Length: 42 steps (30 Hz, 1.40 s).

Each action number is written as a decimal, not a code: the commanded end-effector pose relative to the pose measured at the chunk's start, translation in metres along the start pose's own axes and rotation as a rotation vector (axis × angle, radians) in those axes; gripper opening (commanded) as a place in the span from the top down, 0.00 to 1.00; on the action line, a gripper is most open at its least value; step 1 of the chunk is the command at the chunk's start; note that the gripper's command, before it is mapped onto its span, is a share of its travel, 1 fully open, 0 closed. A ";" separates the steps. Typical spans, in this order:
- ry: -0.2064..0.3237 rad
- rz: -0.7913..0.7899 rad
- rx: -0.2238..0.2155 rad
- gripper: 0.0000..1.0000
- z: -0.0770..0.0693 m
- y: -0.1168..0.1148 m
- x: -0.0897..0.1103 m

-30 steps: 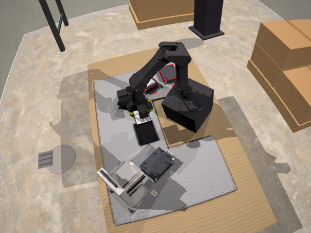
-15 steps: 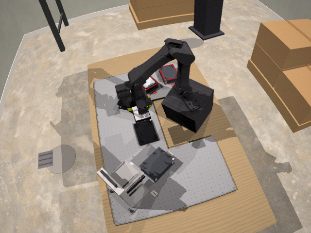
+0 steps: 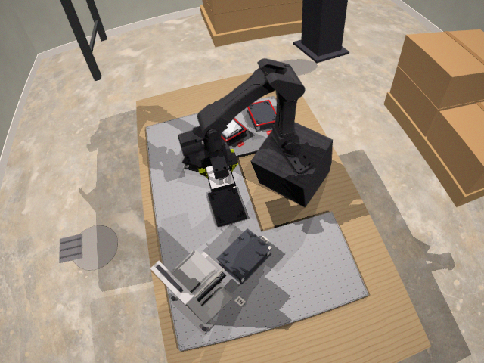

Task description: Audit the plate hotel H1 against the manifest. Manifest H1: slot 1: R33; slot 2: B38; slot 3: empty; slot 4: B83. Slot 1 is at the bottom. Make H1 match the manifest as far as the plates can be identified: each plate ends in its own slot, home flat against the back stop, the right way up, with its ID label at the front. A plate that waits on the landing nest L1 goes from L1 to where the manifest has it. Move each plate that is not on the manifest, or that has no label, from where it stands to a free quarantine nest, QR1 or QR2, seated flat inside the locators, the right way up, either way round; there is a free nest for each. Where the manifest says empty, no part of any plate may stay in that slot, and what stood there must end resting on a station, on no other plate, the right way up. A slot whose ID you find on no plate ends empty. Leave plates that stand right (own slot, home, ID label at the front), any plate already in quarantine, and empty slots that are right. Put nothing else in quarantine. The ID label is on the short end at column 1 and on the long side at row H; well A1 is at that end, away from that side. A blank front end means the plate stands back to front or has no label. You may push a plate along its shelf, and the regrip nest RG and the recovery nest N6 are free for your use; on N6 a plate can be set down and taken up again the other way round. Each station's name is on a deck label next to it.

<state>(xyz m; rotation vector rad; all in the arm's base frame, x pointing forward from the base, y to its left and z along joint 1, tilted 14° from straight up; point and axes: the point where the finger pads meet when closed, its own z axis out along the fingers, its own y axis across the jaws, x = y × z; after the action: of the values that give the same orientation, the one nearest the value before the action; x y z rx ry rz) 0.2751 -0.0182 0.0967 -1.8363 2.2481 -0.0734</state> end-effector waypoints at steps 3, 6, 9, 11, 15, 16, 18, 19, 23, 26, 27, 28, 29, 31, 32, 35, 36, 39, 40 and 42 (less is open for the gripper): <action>0.003 0.099 0.000 0.14 -0.005 -0.008 -0.015; 0.003 0.149 0.001 0.14 -0.005 -0.011 -0.024; 0.003 0.199 0.001 0.14 -0.005 -0.013 -0.034; 0.002 0.227 0.001 0.14 -0.005 -0.015 -0.041; 0.002 0.261 0.002 0.14 -0.005 -0.016 -0.051; 0.002 0.261 0.002 0.14 -0.005 -0.016 -0.051; 0.002 0.294 0.003 0.14 -0.005 -0.017 -0.057; 0.002 0.311 0.002 0.14 -0.005 -0.017 -0.061; 0.002 0.377 0.003 0.14 -0.005 -0.018 -0.074; 0.002 0.427 0.003 0.14 -0.005 -0.019 -0.084; 0.001 0.444 0.003 0.14 -0.005 -0.019 -0.088; 0.001 0.460 0.003 0.14 -0.005 -0.019 -0.091; 0.001 0.477 0.003 0.14 -0.005 -0.019 -0.095; 0.001 0.489 0.003 0.14 -0.005 -0.020 -0.101; 0.001 0.489 0.003 0.14 -0.005 -0.020 -0.101; 0.001 0.522 0.004 0.14 -0.005 -0.019 -0.108; 0.001 0.539 0.004 0.14 -0.005 -0.018 -0.111; 0.000 0.589 0.004 0.14 -0.005 -0.017 -0.121; 0.000 0.606 0.004 0.14 -0.005 -0.017 -0.125; 0.000 0.639 0.004 0.14 -0.005 -0.016 -0.131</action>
<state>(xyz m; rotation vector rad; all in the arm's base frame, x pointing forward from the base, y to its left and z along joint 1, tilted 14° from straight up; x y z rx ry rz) 0.3094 0.0971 0.1176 -1.1522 2.6655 0.0270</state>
